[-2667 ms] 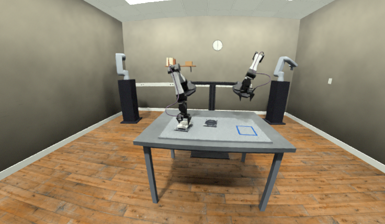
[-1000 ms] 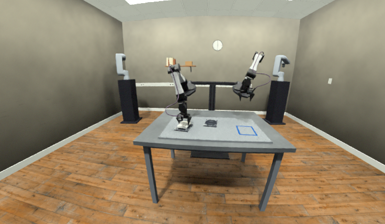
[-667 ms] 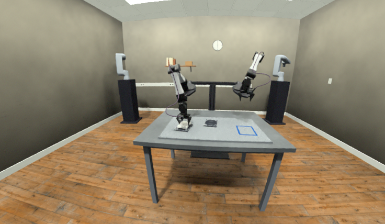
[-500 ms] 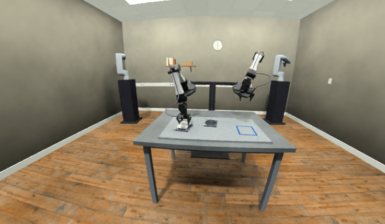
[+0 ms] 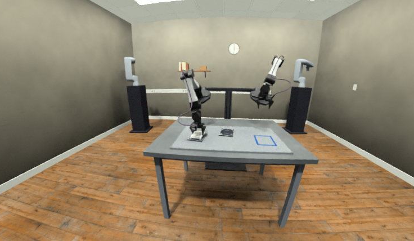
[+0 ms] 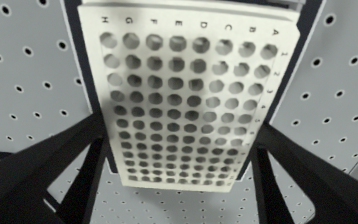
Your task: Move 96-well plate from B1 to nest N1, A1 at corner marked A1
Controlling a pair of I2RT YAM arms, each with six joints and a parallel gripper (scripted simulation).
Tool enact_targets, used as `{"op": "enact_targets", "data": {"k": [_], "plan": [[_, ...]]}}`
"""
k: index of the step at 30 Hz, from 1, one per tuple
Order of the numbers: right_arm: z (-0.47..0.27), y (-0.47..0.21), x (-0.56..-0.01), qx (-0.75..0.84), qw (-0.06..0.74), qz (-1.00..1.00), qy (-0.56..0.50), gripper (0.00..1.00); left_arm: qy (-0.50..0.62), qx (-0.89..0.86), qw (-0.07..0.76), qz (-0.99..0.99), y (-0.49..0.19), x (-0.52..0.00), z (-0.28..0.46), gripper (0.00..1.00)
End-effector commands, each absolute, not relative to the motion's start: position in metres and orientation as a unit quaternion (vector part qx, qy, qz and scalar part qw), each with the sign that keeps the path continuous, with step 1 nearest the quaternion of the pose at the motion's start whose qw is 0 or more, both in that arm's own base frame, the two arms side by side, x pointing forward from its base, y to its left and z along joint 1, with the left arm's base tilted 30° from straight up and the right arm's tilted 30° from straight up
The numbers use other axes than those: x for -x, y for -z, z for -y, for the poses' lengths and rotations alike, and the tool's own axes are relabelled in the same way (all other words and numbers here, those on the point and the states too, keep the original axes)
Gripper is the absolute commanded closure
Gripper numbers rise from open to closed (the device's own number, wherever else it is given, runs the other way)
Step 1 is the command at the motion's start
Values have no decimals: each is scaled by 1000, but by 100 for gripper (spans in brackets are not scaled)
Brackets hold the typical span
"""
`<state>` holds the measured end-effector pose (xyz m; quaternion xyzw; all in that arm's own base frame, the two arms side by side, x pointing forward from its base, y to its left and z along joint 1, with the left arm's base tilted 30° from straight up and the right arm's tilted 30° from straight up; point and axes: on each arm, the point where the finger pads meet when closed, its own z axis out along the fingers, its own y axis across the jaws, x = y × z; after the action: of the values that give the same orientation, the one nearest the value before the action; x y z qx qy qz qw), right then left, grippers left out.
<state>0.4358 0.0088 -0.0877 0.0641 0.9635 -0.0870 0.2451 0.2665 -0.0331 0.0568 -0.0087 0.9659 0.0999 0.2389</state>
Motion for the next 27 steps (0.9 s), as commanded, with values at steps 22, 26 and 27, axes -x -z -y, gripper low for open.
{"op": "enact_targets", "data": {"k": [22,26,27], "plan": [[-4,101,-436,-62,236,-966,87,100,-100,8,240,-966,-59,-267,33,0],[-4,100,-437,-63,238,-965,87,100,-100,8,240,-966,-59,-267,33,0],[-3,101,-436,-63,236,-966,87,100,-100,8,240,-966,-59,-267,33,0]]}}
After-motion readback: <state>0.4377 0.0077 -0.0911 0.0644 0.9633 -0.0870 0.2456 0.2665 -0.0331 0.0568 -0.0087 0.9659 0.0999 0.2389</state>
